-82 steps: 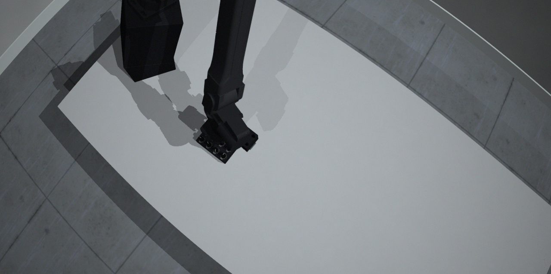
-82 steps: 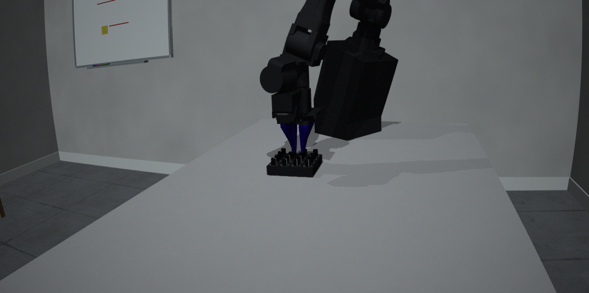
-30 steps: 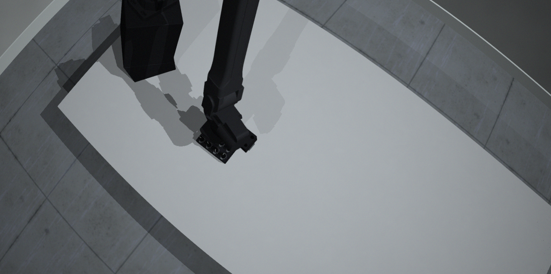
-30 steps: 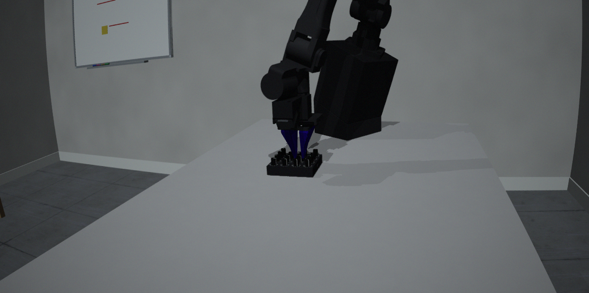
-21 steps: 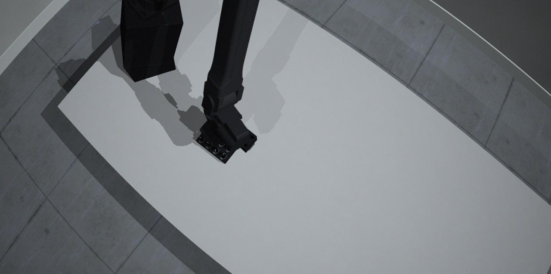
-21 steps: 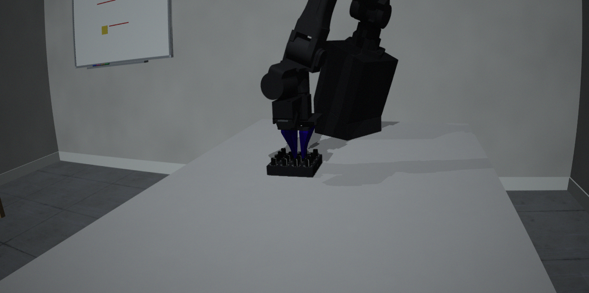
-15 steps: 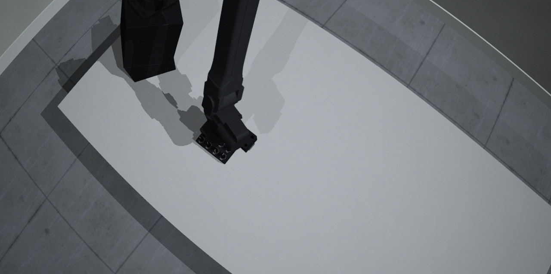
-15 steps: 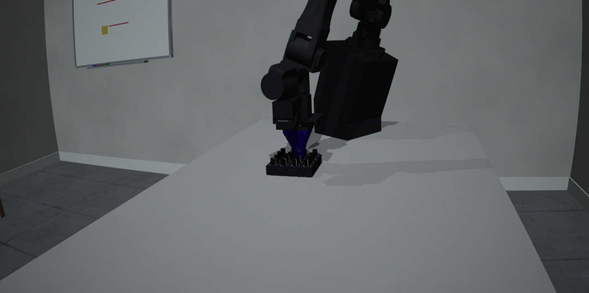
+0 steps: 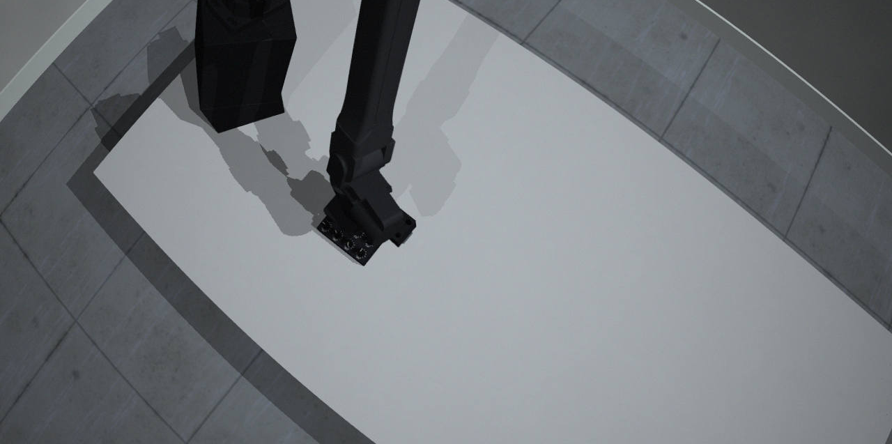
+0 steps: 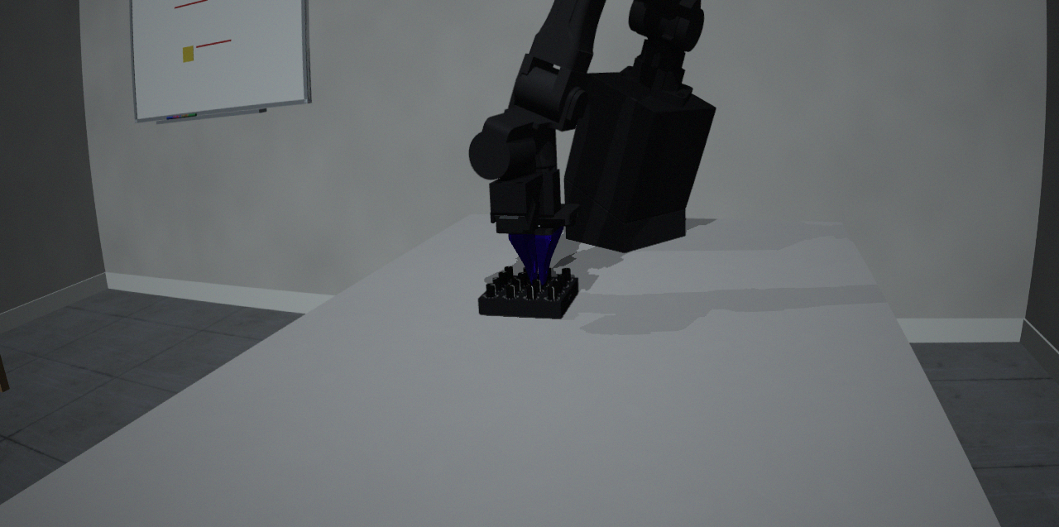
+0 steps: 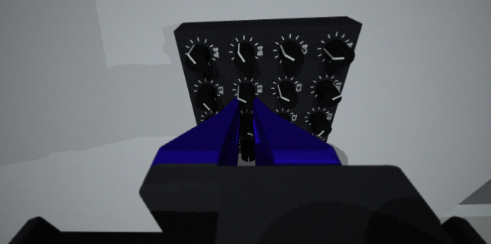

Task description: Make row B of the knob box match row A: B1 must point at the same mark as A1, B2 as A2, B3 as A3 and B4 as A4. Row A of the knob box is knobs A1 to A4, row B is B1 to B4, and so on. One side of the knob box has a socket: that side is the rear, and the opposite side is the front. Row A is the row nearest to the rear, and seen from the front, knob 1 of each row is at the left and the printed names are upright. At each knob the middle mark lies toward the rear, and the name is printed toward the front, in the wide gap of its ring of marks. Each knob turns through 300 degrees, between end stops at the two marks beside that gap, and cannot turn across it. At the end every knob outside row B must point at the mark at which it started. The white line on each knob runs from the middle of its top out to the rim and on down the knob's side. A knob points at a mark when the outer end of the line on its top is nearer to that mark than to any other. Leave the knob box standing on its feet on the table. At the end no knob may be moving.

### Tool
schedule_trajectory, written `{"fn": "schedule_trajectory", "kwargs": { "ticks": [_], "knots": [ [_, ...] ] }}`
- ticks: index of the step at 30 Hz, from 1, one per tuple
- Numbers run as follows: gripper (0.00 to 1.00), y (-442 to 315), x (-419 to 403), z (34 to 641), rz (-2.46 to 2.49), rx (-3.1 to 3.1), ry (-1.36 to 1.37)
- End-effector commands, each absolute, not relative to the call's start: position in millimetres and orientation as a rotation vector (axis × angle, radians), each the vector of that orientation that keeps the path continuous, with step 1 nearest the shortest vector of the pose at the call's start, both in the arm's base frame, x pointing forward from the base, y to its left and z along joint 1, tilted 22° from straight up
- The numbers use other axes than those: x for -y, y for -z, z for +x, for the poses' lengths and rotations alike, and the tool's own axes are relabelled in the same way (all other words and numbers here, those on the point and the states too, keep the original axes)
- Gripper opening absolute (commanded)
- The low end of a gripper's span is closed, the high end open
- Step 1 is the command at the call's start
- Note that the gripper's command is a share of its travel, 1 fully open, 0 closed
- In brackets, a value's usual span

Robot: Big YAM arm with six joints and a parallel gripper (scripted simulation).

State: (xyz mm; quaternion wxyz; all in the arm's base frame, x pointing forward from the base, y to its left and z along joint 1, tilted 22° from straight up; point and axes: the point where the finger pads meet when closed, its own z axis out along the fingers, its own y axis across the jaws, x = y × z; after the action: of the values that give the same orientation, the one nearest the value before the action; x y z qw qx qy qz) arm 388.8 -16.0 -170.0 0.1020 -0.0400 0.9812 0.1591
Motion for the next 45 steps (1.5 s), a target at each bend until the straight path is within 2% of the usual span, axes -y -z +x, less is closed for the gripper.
{"fn": "schedule_trajectory", "kwargs": {
  "ticks": [1,45],
  "knots": [
    [0.07,171.4,15.7,397.3,-0.117,-2.885,-0.458],
    [0.07,171.3,15.1,397.1,-0.353,-2.844,-0.431]
  ]
}}
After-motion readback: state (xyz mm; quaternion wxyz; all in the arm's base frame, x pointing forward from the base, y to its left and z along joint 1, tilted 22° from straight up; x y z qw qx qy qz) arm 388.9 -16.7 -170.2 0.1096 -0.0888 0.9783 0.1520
